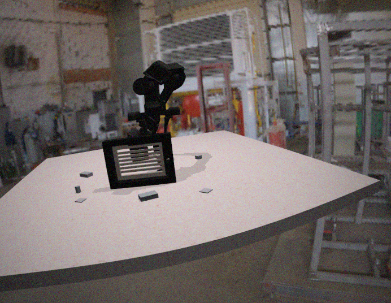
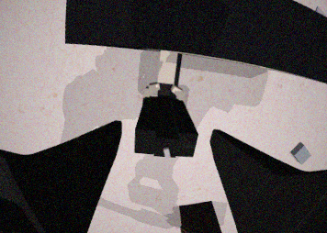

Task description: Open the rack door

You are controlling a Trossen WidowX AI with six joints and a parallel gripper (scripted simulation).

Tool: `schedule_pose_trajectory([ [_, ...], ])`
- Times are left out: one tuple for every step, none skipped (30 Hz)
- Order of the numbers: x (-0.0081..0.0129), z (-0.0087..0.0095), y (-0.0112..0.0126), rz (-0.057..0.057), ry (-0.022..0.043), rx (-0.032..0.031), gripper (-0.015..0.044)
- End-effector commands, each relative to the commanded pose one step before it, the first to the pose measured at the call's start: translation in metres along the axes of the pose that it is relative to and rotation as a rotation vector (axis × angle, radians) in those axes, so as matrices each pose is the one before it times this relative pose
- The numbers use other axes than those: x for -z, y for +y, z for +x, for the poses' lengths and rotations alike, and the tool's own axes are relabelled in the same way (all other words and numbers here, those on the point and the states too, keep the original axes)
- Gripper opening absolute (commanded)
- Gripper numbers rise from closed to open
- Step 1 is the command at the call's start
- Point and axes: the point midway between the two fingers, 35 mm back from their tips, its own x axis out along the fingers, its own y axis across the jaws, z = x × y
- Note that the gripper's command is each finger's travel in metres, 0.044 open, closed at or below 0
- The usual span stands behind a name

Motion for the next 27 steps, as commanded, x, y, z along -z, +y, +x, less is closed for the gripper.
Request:
schedule_pose_trajectory([
  [0.00079,0.00865,0.00117,0.0030,0.00522,-0.00303,0.0294],
  [0.00005,0.00163,0.00002,-0.0003,0.00037,0.00019,0.0294],
  [0.00006,0.00163,0.00002,-0.0003,0.00037,0.00018,0.0294],
  [0.00007,0.00163,0.00002,-0.0003,0.00038,0.00018,0.0294],
  [0.00008,0.00163,0.00002,-0.0003,0.00038,0.00017,0.0294],
  [0.00009,0.00163,0.00002,-0.0003,0.00038,0.00017,0.0294],
  [0.00010,0.00163,0.00002,-0.0003,0.00038,0.00016,0.0294],
  [0.00011,0.00163,0.00003,-0.0003,0.00038,0.00016,0.0294],
  [0.00012,0.00163,0.00003,-0.0003,0.00039,0.00015,0.0294],
  [0.00013,0.00163,0.00003,-0.0003,0.00039,0.00015,0.0294],
  [0.00014,0.00163,0.00003,-0.0003,0.00039,0.00014,0.0294],
  [0.00014,0.00162,0.00003,-0.0003,0.00039,0.00014,0.0294],
  [0.00015,0.00162,0.00003,-0.0003,0.00039,0.00014,0.0294],
  [0.00016,0.00162,0.00003,-0.0003,0.00040,0.00013,0.0294],
  [0.00017,0.00162,0.00003,-0.0003,0.00040,0.00013,0.0294],
  [0.00018,0.00162,0.00003,-0.0003,0.00040,0.00012,0.0294],
  [0.00016,0.00132,0.00002,-0.0003,0.00033,0.00010,0.0294],
  [0.00010,0.00079,0.00001,-0.0002,0.00020,0.00006,0.0294],
  [0.00003,0.00026,0.00000,-0.0001,0.00007,0.00002,0.0294],
  [0.00000,0.00000,0.00000,0.0000,0.00000,0.00000,0.0268],
  [0.00000,0.00000,0.00000,0.0000,0.00000,0.00000,0.0242],
  [0.00000,0.00000,0.00000,0.0000,0.00000,0.00000,0.0215],
  [0.00000,0.00000,0.00000,0.0000,0.00000,0.00000,0.0189],
  [0.00000,0.00000,0.00000,0.0000,0.00000,0.00000,0.0163],
  [0.00000,0.00000,0.00000,0.0000,0.00000,0.00000,0.0137],
  [0.00000,0.00000,0.00000,0.0000,0.00000,0.00000,0.0110],
  [0.00000,0.00000,0.00000,0.0000,0.00000,0.00000,0.0104],
])
